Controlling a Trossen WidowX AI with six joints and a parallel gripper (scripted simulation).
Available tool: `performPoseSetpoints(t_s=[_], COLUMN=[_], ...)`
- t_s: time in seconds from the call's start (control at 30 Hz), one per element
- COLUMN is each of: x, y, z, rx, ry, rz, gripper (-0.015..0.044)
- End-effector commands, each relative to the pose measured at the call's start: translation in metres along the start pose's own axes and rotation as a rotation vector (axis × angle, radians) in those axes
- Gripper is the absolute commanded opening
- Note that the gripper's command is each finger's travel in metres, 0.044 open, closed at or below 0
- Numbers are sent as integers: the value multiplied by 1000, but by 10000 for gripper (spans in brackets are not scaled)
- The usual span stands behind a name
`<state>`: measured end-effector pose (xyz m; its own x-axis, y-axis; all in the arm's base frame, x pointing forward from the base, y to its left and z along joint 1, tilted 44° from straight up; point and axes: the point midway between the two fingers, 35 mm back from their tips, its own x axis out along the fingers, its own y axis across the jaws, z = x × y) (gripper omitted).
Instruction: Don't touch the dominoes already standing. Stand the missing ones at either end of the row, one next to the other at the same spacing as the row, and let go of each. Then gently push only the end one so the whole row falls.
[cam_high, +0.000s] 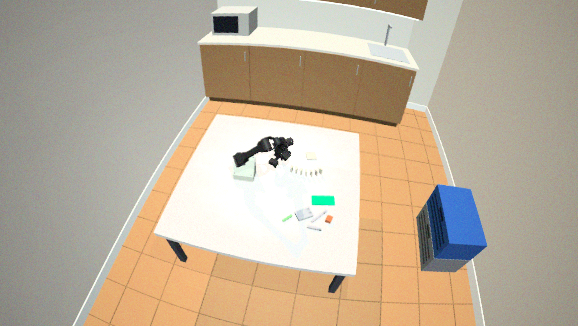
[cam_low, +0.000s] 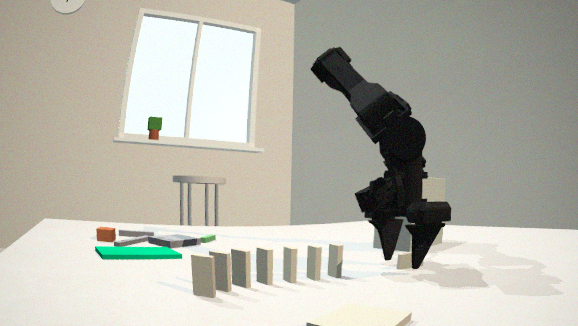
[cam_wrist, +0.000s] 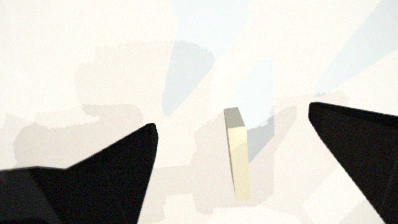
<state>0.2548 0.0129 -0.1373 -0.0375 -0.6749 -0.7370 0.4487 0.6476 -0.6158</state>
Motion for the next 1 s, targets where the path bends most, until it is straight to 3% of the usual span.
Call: performPoseSetpoints(t_s=[0.0, 0.47, 0.77, 0.97], x=[3, 3, 1, -67], y=[-1, -1, -1, 2], z=[-2, -2, -2, 3], rx=[-9, -9, -9, -9], ry=[0, 0, 0, 2], rz=[-9, -9, -8, -5], gripper=[387, 24, 24, 24])
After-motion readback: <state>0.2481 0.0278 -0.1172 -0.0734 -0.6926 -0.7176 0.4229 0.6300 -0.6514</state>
